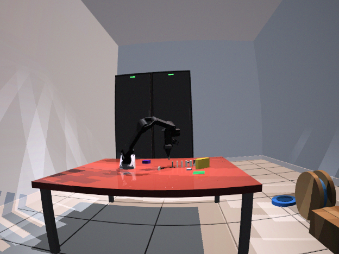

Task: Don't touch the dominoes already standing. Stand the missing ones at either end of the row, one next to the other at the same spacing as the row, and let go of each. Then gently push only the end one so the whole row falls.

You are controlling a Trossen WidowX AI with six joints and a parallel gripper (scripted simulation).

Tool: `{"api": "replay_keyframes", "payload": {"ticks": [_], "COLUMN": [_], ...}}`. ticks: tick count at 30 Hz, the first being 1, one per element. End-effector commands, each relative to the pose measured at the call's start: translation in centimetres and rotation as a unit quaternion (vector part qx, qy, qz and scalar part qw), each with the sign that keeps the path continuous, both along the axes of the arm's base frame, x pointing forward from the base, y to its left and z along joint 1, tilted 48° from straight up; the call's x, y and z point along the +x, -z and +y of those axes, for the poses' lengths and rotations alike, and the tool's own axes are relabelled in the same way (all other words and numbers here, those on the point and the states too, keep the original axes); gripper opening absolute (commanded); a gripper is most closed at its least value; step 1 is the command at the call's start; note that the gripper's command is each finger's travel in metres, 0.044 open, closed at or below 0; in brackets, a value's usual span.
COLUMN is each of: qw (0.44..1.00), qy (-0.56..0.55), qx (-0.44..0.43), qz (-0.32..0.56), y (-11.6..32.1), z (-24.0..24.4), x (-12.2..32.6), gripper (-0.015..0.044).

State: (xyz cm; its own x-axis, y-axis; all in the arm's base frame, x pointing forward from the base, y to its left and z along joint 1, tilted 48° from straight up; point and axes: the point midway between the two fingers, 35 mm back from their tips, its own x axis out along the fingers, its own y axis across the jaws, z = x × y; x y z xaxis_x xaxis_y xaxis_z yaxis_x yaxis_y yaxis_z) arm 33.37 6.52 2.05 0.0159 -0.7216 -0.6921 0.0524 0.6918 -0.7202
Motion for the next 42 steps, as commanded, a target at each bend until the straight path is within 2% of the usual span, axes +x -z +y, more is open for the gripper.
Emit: {"api": "replay_keyframes", "payload": {"ticks": [1,10,22,35,39,42], "qw": [1.000,1.000,1.000,1.000,1.000,1.000], "qy": [-0.001,0.001,0.001,0.001,-0.002,-0.016], "qx": [-0.003,-0.007,-0.007,-0.007,-0.006,-0.006], "qz": [0.002,0.001,0.001,0.001,0.003,0.014], "y": [1.2,3.5,3.5,3.5,3.0,0.4], "z": [-1.5,-4.4,-4.5,-4.5,-3.7,-0.5], "x": [-0.2,-0.7,-0.7,-0.7,-0.5,-0.1], "gripper": [0.0107,0.0107,0.0107,0.0440,0.0440,0.0440]}}
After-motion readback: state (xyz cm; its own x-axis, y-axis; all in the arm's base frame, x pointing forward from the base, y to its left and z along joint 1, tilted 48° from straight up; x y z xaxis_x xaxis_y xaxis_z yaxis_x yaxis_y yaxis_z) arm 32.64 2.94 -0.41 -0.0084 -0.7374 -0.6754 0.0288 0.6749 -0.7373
